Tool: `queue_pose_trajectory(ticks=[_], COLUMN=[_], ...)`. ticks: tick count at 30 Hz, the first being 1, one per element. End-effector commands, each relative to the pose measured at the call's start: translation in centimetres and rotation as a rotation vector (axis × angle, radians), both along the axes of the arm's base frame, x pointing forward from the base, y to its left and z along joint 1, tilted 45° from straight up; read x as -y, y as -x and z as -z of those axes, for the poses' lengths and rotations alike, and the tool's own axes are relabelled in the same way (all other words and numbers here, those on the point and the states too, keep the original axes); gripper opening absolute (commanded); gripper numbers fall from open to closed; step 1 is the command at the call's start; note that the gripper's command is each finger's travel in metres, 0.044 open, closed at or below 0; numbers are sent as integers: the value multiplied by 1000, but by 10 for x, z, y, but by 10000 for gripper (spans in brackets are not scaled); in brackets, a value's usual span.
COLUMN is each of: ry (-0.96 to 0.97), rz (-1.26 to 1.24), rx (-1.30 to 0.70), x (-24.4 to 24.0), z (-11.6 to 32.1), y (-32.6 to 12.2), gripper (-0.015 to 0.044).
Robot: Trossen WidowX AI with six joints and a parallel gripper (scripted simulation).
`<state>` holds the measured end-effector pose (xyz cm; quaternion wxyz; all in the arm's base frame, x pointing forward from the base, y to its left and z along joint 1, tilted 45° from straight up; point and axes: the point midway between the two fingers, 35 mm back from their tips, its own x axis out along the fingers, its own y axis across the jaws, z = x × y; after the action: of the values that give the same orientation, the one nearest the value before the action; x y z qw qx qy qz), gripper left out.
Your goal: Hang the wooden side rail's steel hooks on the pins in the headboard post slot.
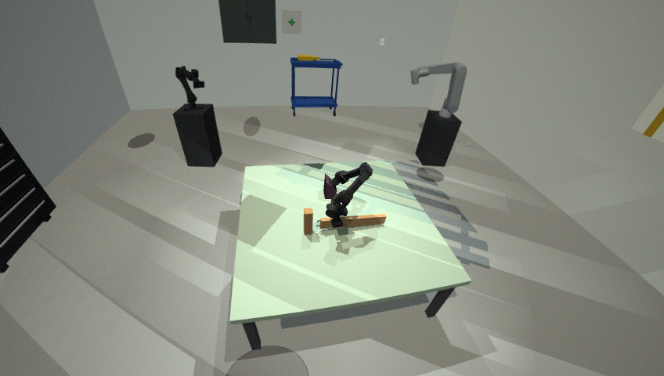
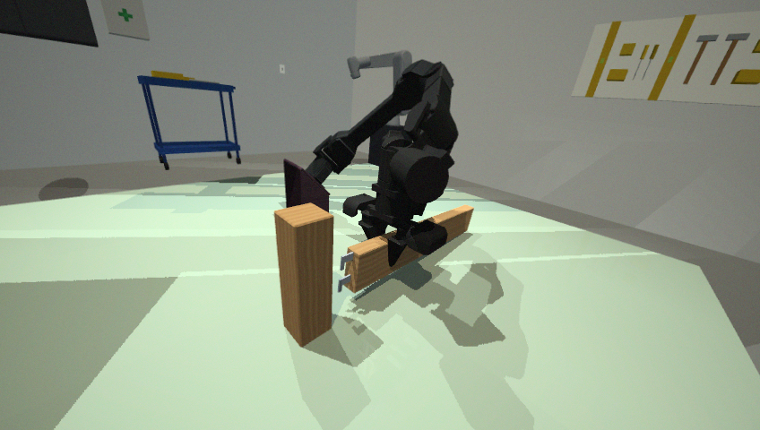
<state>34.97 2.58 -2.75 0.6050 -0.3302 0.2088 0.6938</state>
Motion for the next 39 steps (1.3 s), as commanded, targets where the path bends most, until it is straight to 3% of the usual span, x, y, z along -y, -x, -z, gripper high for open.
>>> queue_pose_trajectory(ticks=[1, 39], ry=[4, 4], rz=[11, 11], rx=[8, 8], x=[6, 8], z=[0, 2], y=[-1, -3], gripper=[0, 0])
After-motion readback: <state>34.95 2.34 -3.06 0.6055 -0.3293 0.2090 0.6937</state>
